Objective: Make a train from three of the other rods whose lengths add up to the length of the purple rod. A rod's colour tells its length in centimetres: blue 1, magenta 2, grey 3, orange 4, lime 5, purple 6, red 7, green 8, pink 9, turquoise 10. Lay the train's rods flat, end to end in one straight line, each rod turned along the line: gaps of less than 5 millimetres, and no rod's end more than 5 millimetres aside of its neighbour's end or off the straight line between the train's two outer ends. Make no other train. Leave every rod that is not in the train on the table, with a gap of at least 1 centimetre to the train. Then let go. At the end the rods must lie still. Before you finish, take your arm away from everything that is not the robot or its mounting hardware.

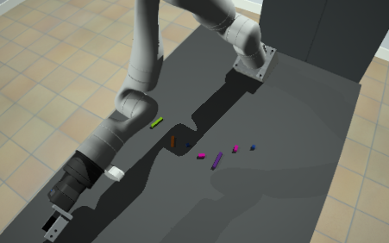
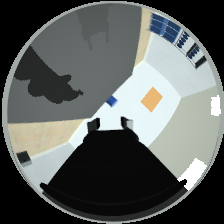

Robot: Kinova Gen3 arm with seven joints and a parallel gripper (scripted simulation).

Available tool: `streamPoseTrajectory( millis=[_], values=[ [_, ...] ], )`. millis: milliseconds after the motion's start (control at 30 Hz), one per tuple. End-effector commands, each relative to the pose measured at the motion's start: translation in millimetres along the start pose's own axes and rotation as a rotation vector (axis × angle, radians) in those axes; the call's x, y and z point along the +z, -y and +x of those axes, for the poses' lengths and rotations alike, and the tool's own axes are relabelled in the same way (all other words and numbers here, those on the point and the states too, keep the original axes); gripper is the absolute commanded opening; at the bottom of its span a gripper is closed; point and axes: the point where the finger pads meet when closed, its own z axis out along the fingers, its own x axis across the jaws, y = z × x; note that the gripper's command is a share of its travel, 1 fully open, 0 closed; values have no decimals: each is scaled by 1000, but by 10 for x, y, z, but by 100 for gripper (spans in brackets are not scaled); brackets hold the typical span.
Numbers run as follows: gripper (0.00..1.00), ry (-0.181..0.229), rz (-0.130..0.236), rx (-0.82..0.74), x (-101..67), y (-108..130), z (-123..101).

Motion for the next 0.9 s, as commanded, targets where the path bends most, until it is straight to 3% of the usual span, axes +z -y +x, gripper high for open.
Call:
streamPoseTrajectory(
  millis=[0, 867],
  values=[
    [100, -2, -2, 0, 1, -13, 12],
    [100, -2, 6, -7, -21, 3, 12]
  ],
)
